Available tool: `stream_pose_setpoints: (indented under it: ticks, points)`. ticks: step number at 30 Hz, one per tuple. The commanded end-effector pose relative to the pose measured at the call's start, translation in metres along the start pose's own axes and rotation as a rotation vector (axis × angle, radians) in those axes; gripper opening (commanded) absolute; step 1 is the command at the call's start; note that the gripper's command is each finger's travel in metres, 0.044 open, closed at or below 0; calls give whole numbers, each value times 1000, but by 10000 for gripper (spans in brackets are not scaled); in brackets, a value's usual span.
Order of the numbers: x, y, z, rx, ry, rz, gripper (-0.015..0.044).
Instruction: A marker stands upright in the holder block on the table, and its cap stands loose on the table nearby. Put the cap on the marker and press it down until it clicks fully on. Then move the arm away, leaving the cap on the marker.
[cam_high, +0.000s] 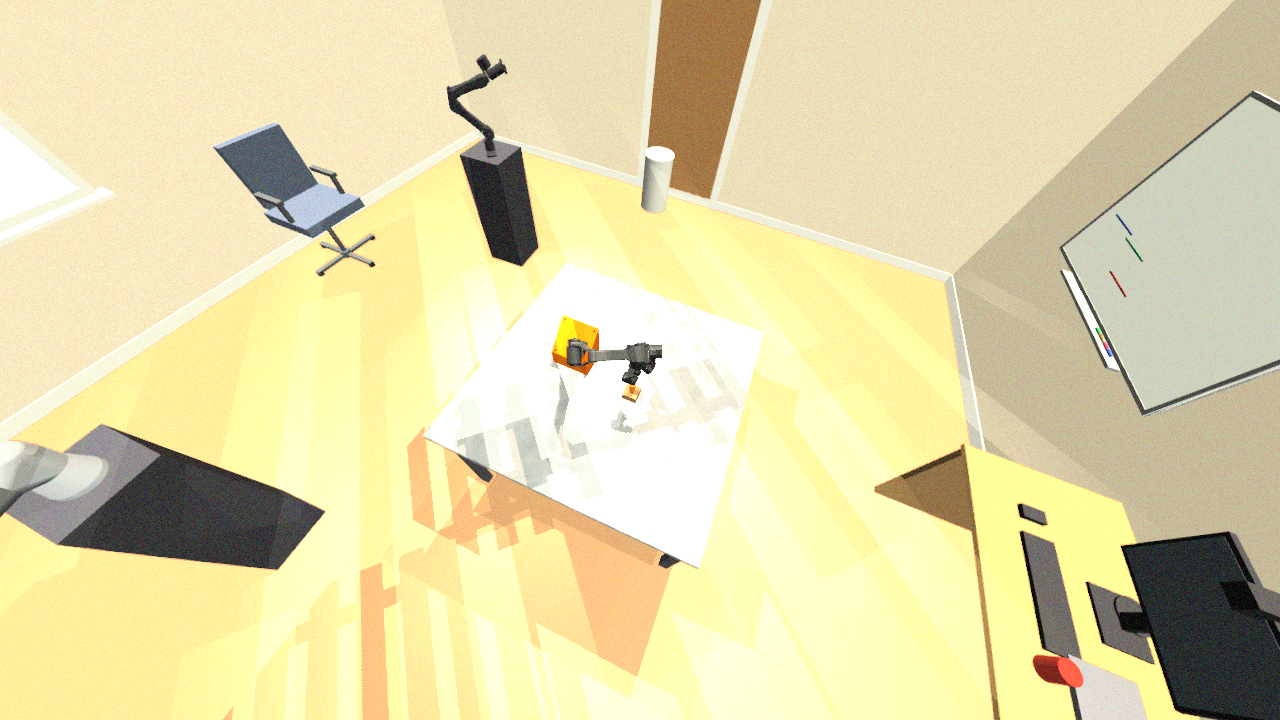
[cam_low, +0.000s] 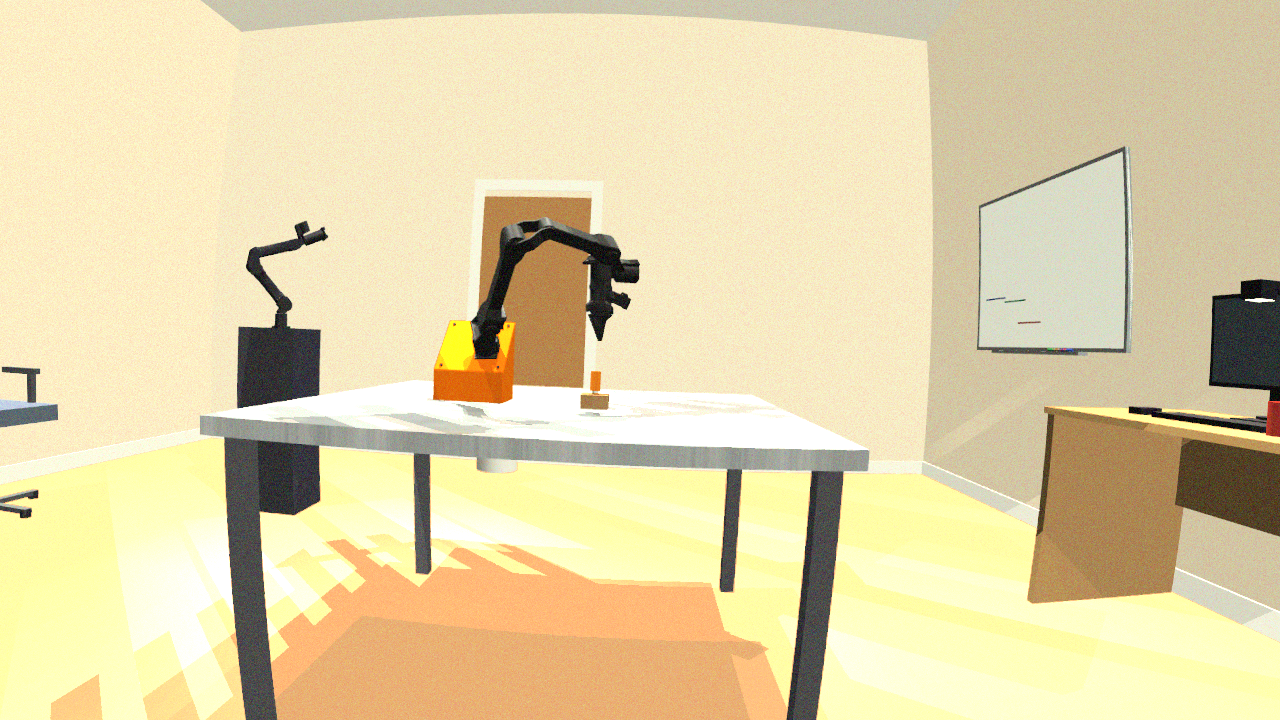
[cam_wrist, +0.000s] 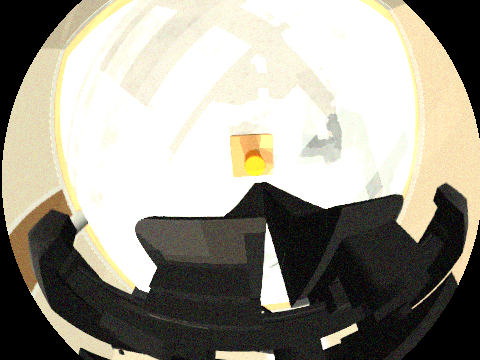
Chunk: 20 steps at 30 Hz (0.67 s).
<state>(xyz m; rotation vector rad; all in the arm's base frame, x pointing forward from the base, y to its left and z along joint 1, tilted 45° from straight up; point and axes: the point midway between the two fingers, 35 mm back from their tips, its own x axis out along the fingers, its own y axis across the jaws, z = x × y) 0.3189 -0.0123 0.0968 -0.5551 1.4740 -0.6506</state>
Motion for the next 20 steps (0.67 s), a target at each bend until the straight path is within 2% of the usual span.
stream_pose_setpoints:
  ticks: [1,17,18,20]
  points:
    - [-10,-2,-3,3,16,-2,0]
    - [-10,-2,-3,3,16,-2,420]
    - [-10,-2,-3,3,16,-2,440]
    - [-10,-2,-3,3,16,-2,440]
